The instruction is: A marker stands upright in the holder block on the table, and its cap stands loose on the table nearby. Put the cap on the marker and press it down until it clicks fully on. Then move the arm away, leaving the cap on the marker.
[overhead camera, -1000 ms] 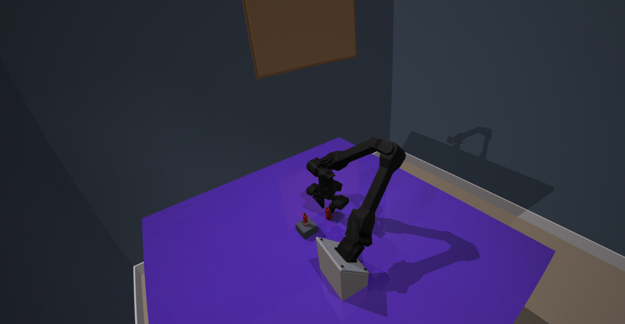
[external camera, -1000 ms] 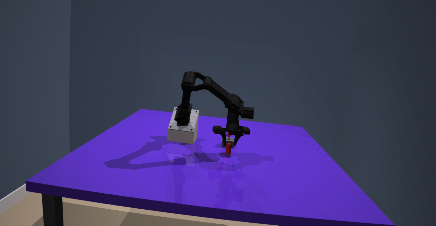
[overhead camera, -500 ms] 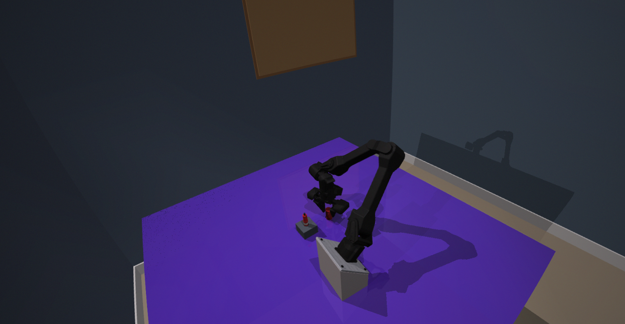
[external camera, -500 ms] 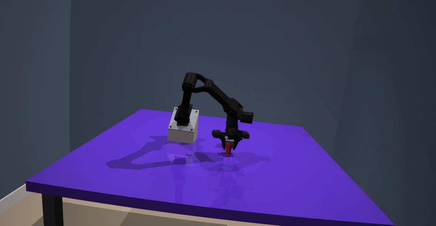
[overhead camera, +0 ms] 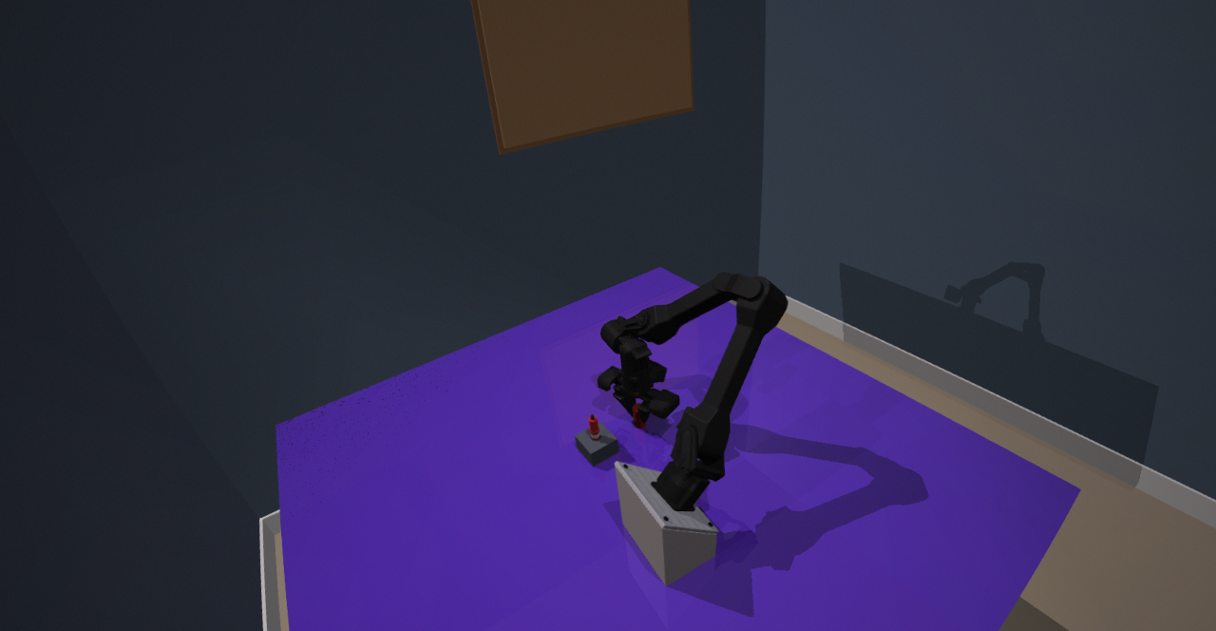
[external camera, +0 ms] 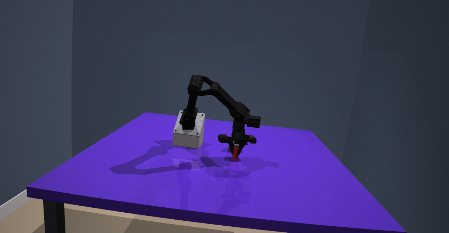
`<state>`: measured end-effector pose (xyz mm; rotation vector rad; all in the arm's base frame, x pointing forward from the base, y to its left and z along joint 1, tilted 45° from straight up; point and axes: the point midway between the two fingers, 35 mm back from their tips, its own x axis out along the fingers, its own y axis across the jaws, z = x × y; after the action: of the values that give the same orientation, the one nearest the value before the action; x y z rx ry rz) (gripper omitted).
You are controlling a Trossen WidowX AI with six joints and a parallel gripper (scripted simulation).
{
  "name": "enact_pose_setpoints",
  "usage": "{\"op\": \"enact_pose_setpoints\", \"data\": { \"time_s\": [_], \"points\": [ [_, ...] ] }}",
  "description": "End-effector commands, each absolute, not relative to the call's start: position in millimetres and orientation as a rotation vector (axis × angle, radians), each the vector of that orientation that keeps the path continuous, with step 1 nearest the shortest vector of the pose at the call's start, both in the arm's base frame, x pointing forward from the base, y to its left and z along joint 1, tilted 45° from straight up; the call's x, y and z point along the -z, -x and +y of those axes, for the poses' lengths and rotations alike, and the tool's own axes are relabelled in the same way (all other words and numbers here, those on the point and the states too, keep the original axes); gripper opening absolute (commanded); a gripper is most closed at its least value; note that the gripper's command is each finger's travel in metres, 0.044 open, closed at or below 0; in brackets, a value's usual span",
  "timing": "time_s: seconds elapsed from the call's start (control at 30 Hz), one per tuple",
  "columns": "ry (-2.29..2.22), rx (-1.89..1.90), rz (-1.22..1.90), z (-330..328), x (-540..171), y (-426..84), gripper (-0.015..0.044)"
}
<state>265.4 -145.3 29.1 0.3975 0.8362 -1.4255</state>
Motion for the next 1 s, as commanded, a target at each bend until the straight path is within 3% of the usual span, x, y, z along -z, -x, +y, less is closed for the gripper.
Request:
{"op": "enact_pose_setpoints", "data": {
  "time_s": [0.0, 0.97],
  "points": [
    [-0.392, 1.425, 0.839, -143, -31, -266, 0.0010],
    [-0.400, 1.418, 0.845, -91, -68, -273, 0.0000]
  ]
}}
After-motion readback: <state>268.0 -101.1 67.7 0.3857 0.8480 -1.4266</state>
